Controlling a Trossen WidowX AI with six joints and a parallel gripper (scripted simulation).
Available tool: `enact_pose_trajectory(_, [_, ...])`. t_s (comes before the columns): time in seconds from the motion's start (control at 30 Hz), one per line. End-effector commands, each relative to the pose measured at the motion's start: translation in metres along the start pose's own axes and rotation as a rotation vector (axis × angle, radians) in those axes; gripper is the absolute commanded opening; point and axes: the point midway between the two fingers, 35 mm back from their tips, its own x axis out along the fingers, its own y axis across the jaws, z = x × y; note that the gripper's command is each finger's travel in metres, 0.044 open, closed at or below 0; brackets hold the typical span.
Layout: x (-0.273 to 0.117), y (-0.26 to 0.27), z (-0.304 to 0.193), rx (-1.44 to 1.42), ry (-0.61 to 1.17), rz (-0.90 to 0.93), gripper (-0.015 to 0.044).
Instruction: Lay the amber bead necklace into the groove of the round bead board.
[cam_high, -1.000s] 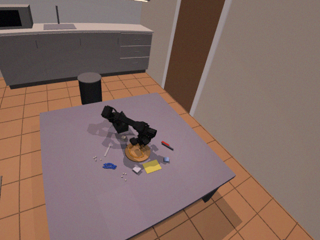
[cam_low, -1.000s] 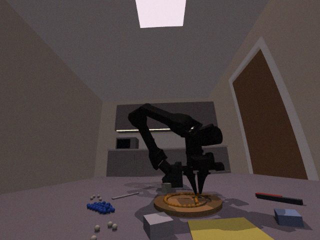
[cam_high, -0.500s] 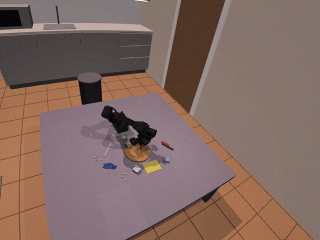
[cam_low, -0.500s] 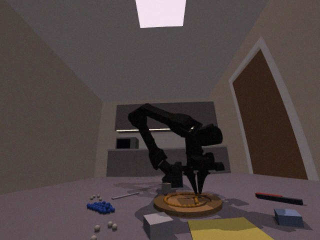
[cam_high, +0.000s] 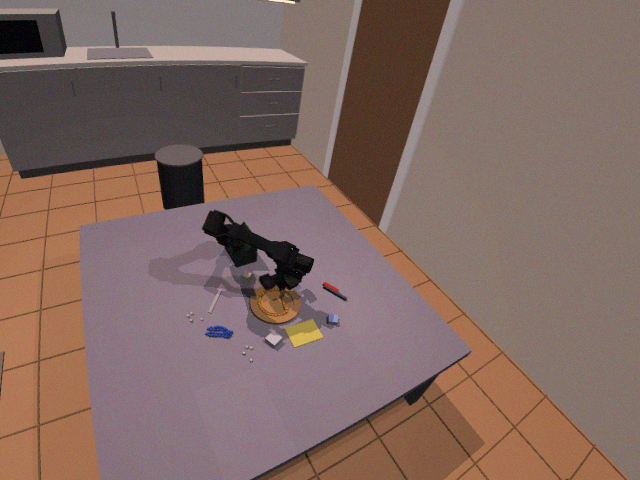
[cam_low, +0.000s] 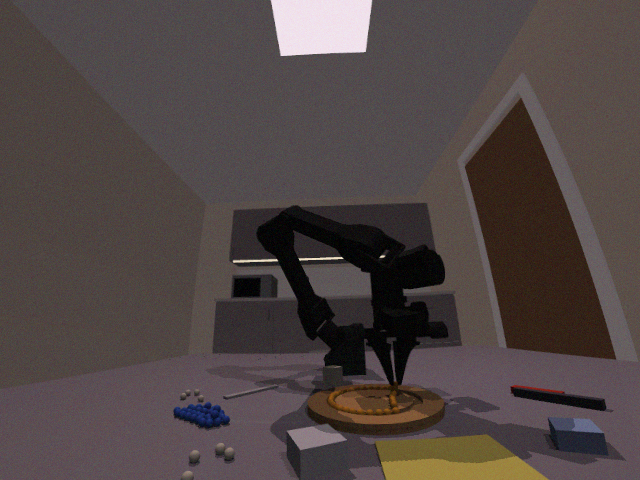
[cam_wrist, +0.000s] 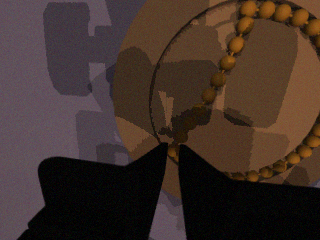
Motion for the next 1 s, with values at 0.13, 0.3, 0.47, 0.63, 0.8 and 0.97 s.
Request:
enact_pose_trajectory(0.13, [0.0010,0.0034,-0.0017,0.004,0.002,0.002,0.0000])
enact_pose_trajectory(0.3, [0.0074,0.0034,-0.0018,0.004,0.002,0.002,0.0000])
enact_pose_trajectory(0.47, [0.0077,0.0034,-0.0018,0.004,0.002,0.002,0.0000])
enact_pose_trajectory(0.63, [0.0035,0.0042,-0.0009,0.007,-0.004,0.005,0.0131])
enact_pose_trajectory(0.8, [0.0035,0.0042,-0.0009,0.007,-0.004,0.005,0.0263])
enact_pose_trajectory(0.97, [0.0003,0.0037,-0.0015,0.005,0.000,0.003,0.0394])
